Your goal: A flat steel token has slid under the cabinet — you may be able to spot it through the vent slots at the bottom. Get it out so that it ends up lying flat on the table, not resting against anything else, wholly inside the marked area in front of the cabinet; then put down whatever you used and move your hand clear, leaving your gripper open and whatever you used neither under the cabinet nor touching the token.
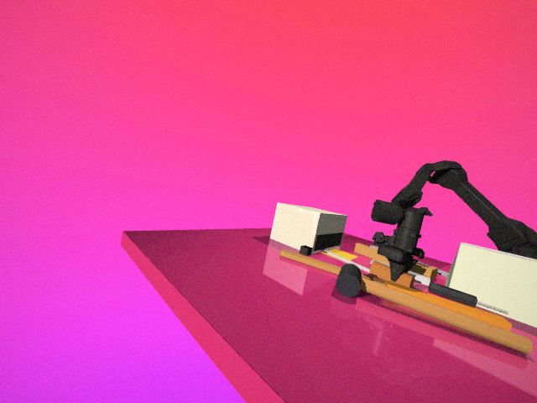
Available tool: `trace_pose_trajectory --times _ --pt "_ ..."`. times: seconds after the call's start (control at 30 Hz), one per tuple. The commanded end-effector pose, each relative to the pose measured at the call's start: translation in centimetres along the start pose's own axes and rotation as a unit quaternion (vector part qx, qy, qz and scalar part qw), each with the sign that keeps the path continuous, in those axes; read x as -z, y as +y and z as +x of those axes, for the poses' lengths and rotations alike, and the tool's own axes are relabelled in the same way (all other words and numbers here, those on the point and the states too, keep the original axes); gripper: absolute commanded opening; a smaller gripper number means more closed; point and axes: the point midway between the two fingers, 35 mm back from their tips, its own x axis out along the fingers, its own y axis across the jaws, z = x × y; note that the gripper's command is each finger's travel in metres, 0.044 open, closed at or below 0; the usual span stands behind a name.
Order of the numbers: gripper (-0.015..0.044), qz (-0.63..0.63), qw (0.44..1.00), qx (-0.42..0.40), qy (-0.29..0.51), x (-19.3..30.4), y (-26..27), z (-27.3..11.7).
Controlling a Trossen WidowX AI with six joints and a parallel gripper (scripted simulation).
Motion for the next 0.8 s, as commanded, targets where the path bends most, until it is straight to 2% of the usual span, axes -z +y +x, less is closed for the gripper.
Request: trace_pose_trajectory --times 0.0,0.77 --pt "0.0000 0.001 1.000 -0.002 0.000 -0.9 0.1 0.0" --pt "0.0000 0.001 1.000 -0.001 -0.001 -4.2 0.1 0.0"
